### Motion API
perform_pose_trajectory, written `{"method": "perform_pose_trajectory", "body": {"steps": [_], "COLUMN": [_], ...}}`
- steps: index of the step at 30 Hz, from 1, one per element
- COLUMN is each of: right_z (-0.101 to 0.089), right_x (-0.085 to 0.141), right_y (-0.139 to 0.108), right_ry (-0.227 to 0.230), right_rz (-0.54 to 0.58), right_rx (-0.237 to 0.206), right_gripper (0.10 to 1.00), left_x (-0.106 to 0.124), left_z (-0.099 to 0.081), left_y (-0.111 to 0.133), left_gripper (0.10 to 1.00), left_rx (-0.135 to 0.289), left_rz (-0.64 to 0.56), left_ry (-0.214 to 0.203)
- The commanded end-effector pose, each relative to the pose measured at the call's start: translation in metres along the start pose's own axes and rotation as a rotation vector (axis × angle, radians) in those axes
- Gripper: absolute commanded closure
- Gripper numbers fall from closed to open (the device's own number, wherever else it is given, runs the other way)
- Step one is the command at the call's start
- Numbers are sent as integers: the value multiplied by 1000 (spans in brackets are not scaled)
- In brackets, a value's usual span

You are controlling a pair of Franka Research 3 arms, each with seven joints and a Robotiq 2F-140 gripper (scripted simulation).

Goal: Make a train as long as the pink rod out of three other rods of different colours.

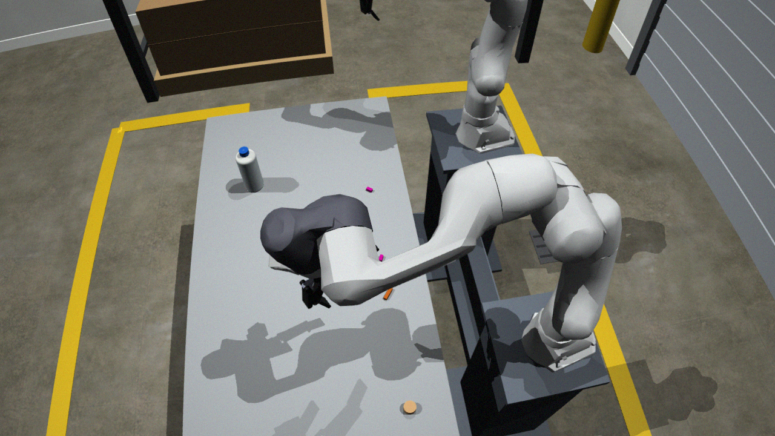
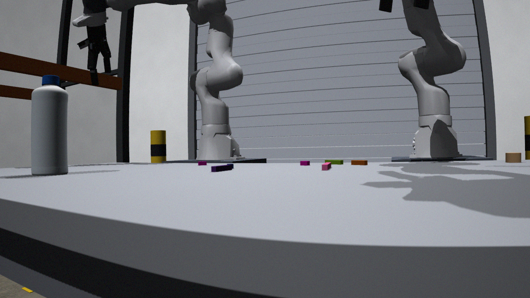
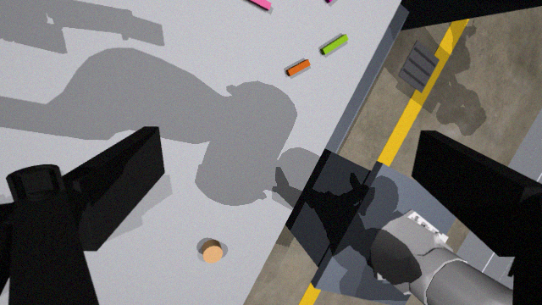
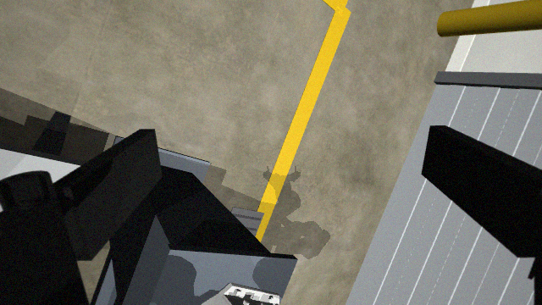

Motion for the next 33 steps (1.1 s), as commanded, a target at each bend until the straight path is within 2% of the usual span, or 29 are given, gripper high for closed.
{"method": "perform_pose_trajectory", "body": {"steps": [1,6,8,9,23,25,26,32,33], "right_z": [7,17,17,22,49,49,54,65,67], "right_x": [12,34,34,46,112,112,125,155,161], "right_y": [-5,-12,-12,-16,-30,-30,-31,-34,-34], "right_ry": [-32,-70,-70,-90,-193,-193,-212,-253,-261], "right_rz": [87,174,174,219,466,466,513,619,638], "right_rx": [-36,-75,-75,-95,-190,-190,-207,-241,-247], "right_gripper": [98,98,98,98,98,98,98,98,98], "left_x": [-6,-10,-10,-11,-16,-16,-16,-16,-19], "left_z": [-14,-32,-32,-41,-90,-90,-99,-118,-108], "left_y": [10,22,22,29,64,64,71,85,60], "left_gripper": [98,98,98,98,98,98,98,98,98], "left_rx": [-8,-11,-11,-12,-12,-12,-11,-8,-21], "left_rz": [-76,-116,-116,-137,-243,-243,-264,-307,-314], "left_ry": [-54,-106,-106,-133,-269,-269,-294,-348,-362]}}
Point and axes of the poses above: on each arm, the point where the finger pads meet when closed, its own z axis out along the fingers, its own x axis across the jaws, y = z × x, the point moved 8 cm from there along -z, back along the fingers, and after that the axes turned 2 degrees about -z, right-handed, at the moved point
